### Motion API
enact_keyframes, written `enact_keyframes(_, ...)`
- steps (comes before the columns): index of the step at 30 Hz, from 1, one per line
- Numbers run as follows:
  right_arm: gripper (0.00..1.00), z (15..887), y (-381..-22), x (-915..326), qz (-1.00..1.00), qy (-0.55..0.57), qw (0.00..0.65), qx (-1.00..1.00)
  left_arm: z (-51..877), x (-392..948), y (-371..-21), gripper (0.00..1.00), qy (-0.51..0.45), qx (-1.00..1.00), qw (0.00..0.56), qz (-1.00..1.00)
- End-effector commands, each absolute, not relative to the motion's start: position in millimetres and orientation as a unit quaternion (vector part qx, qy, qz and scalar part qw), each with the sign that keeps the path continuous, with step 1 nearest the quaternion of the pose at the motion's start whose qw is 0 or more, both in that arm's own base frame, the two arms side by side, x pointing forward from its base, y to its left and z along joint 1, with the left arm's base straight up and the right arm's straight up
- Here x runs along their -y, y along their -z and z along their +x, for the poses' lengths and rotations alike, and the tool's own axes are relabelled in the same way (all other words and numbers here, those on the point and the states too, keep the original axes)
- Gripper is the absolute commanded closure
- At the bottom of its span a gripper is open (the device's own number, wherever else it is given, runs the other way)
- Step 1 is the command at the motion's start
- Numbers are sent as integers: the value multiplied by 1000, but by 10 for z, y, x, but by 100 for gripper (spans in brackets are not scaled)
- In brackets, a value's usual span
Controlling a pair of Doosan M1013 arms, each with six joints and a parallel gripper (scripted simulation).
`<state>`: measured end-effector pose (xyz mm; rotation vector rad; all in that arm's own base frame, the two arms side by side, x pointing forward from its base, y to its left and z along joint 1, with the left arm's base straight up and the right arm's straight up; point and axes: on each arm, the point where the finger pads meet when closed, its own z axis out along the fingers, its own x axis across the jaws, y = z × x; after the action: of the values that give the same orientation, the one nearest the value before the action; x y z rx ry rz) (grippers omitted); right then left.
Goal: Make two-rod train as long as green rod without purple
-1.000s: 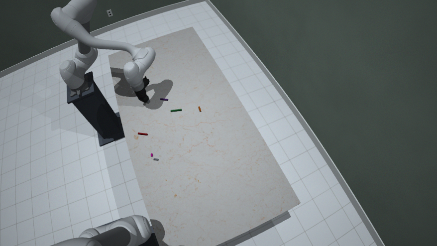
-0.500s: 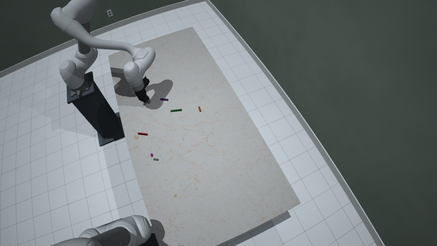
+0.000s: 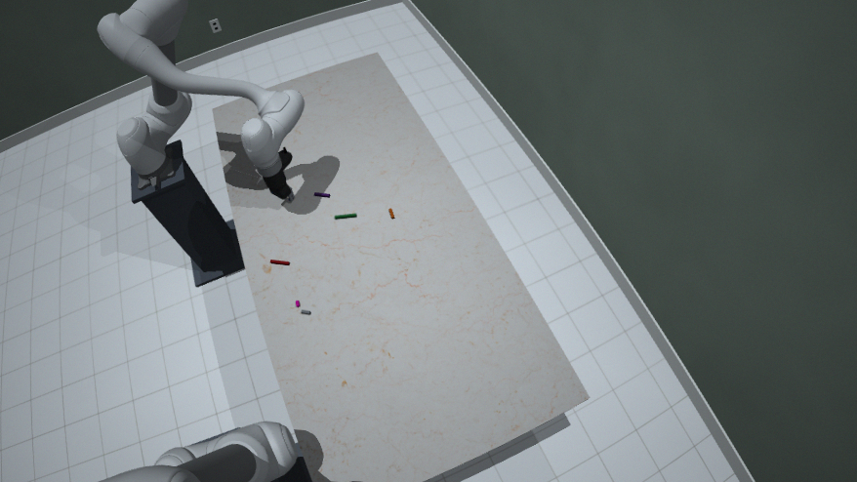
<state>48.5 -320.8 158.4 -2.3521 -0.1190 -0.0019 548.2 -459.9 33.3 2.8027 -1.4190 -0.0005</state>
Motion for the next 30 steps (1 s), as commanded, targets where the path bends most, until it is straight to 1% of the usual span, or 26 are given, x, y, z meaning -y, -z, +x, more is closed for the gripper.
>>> enact_keyframes(1,0,486,-1588,3212,-923,1,383,47,5487,4603,-439,46,-1,452,0,892)
enact_keyframes(6,0,486,-1588,3212,-923,1,383,47,5487,4603,-703,46,-1,452,0,892)
enact_keyframes(8,0,486,-1588,3212,-923,1,383,47,5487,4603,-703,46,-1,452,0,892)
enact_keyframes(15,0,486,-1588,3212,-923,1,383,47,5487,4603,-1034,46,-1,452,0,892)
enact_keyframes(22,0,486,-1588,3212,-923,1,383,47,5487,4603,-1121,46,-1,452,0,892)
enact_keyframes(23,0,486,-1588,3212,-923,1,383,47,5487,4603,-1121,0,-1,452,0,892)
enact_keyframes(30,0,486,-1588,3212,-923,1,383,47,5487,4603,-1121,0,-1,452,0,892)
